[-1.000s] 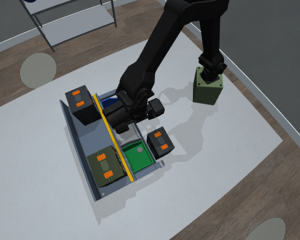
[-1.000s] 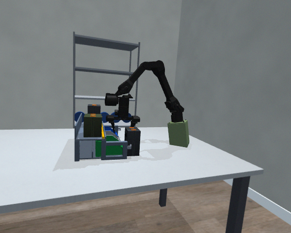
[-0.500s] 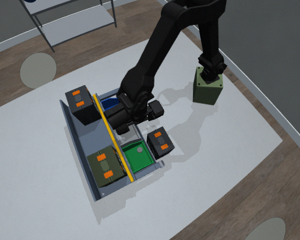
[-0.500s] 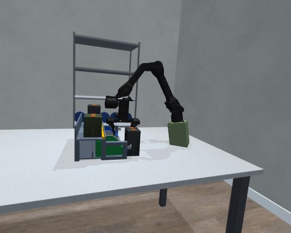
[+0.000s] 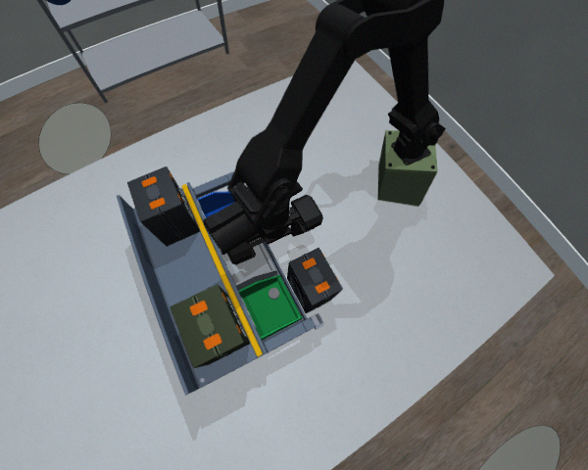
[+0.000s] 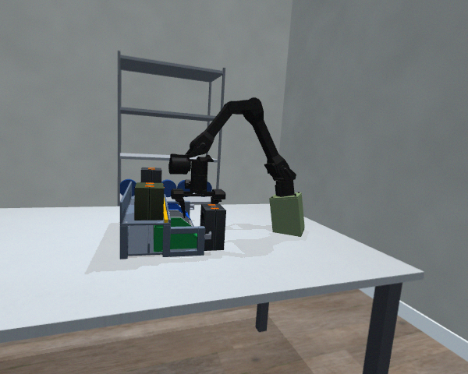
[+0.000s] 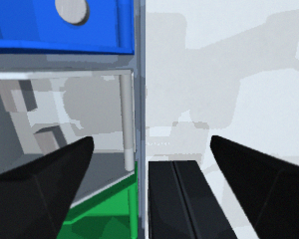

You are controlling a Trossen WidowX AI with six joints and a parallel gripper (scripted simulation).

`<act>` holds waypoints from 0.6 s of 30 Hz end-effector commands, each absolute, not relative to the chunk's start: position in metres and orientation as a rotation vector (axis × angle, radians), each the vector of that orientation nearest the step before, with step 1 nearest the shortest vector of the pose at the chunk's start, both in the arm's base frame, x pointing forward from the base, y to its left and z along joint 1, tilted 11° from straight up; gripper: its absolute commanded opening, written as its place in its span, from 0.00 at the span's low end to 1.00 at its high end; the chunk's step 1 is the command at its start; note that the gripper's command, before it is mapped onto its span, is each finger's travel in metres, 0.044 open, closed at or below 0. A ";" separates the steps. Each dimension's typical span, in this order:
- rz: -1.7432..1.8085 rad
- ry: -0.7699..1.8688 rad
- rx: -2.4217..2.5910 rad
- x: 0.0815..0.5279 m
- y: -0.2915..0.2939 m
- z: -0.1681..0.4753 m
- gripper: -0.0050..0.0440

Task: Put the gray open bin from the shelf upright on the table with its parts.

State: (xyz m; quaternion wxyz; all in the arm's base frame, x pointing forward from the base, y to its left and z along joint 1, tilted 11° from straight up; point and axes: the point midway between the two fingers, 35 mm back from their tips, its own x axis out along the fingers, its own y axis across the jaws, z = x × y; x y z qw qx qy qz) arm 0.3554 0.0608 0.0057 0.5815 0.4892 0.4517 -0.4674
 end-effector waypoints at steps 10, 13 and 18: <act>-1.067 1.039 1.163 0.359 0.063 0.022 1.00; -1.066 1.039 1.164 0.359 0.064 0.024 1.00; -1.066 1.039 1.164 0.359 0.064 0.024 1.00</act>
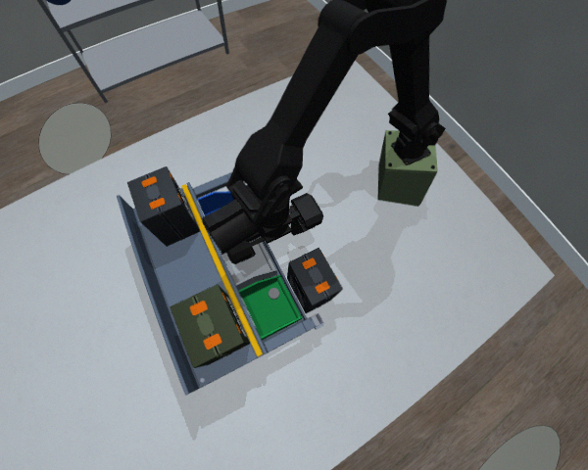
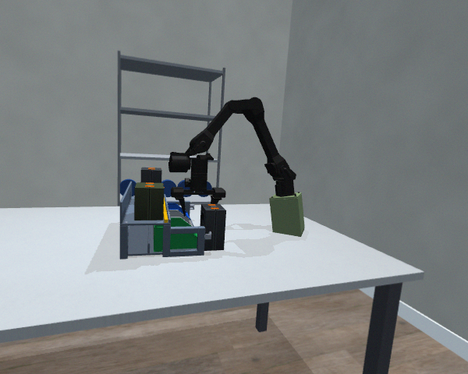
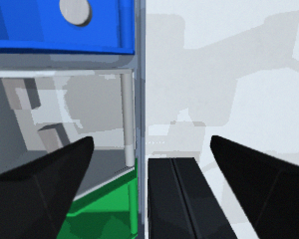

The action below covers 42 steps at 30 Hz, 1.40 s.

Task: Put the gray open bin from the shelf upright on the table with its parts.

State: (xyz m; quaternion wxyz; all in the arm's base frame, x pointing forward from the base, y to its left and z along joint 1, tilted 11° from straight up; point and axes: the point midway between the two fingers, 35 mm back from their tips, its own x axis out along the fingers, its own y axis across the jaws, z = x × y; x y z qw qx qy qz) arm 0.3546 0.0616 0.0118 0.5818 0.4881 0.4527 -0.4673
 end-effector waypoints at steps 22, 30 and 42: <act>-1.066 1.039 1.164 0.359 0.064 0.027 1.00; -1.066 1.039 1.164 0.359 0.064 0.028 1.00; -1.067 1.038 1.159 0.359 0.064 0.027 0.97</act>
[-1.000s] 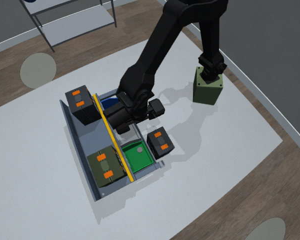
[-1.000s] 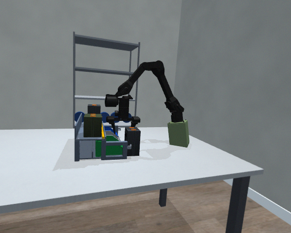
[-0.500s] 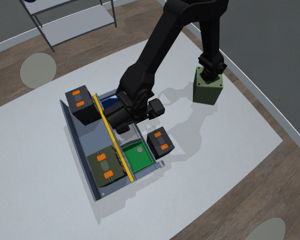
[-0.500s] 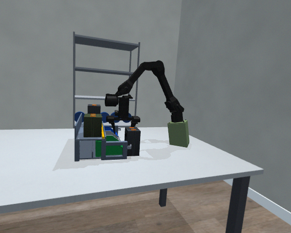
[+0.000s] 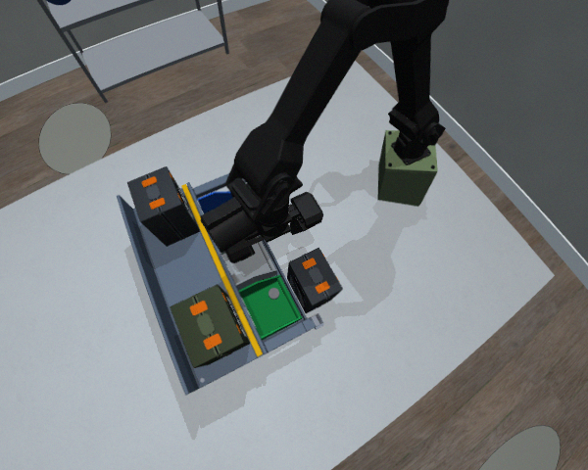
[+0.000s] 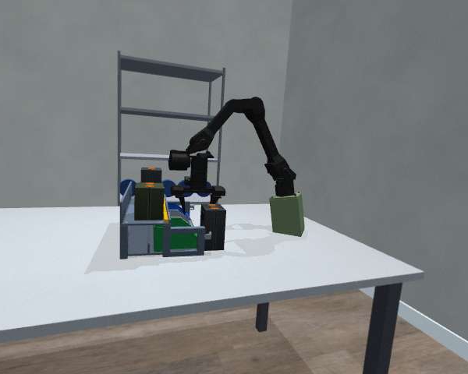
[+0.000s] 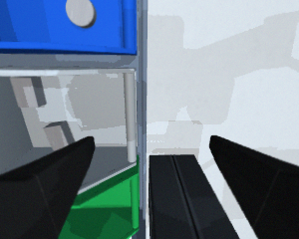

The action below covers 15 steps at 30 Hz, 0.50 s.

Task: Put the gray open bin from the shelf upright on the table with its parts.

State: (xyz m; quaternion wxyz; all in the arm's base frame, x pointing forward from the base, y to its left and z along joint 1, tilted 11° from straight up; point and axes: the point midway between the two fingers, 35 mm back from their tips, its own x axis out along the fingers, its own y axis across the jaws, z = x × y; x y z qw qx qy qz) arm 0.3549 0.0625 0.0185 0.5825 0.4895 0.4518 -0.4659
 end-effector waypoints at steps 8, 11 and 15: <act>-1.067 1.038 1.159 0.359 0.064 0.027 0.97; -1.067 1.038 1.159 0.359 0.064 0.027 0.97; -1.040 1.015 1.174 0.366 0.063 0.021 0.97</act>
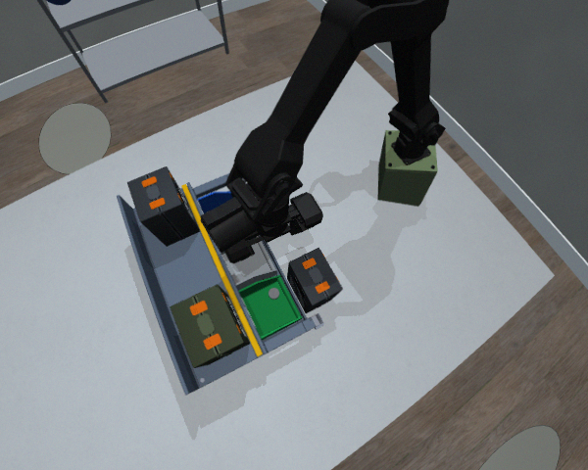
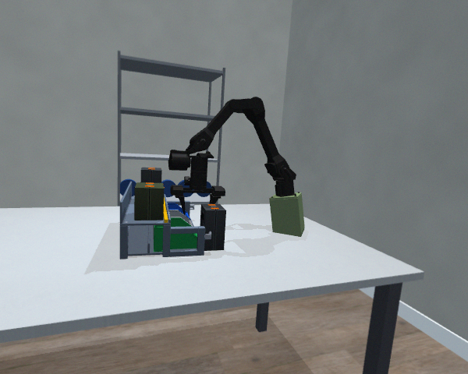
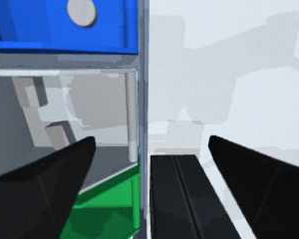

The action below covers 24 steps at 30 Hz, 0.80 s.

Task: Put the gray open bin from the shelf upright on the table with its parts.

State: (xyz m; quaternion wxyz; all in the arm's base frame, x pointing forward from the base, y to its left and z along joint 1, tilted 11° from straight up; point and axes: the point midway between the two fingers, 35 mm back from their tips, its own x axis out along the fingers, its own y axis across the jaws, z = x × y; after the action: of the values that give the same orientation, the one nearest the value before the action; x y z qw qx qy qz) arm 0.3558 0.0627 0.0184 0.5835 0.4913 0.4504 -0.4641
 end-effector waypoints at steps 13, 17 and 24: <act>-0.928 0.919 1.231 0.394 0.063 -0.002 0.97; -0.927 0.921 1.235 0.393 0.064 0.002 0.97; -0.928 0.919 1.231 0.389 0.062 0.000 0.97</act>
State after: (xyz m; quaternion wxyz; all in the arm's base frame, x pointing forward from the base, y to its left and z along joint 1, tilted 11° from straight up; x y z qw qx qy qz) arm 0.3855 0.0620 -0.0102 0.6171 0.5294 0.4096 -0.4136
